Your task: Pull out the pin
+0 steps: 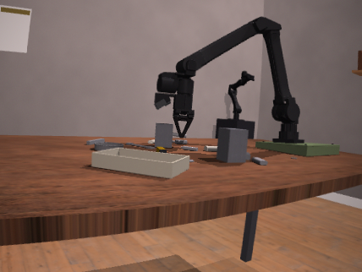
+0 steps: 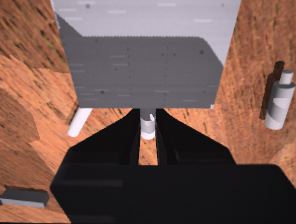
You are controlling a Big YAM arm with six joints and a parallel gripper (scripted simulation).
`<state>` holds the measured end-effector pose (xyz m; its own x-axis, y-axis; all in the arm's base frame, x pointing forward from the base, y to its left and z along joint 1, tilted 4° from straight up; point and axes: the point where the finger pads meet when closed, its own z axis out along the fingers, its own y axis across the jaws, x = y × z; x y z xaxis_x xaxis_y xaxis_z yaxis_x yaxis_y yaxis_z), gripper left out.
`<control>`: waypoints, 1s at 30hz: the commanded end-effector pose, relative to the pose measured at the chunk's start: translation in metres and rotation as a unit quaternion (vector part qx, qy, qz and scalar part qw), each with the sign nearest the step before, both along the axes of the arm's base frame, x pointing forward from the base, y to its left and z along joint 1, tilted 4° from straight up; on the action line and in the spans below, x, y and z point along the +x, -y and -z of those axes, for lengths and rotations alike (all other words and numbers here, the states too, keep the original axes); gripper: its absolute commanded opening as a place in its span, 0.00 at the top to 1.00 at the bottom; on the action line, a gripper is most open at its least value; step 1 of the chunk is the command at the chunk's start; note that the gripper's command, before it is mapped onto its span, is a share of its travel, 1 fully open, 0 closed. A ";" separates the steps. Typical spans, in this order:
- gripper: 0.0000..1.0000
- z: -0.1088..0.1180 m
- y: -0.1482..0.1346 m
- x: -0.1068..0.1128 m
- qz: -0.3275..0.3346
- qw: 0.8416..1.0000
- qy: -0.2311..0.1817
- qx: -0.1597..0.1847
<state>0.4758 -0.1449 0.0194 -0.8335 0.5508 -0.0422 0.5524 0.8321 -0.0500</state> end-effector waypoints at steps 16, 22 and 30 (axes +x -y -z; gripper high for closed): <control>1.00 0.009 -0.011 -0.025 -0.002 1.000 -0.024 0.008; 1.00 0.009 -0.012 -0.027 -0.002 1.000 -0.025 0.009; 1.00 0.009 -0.014 -0.029 -0.002 1.000 -0.027 0.009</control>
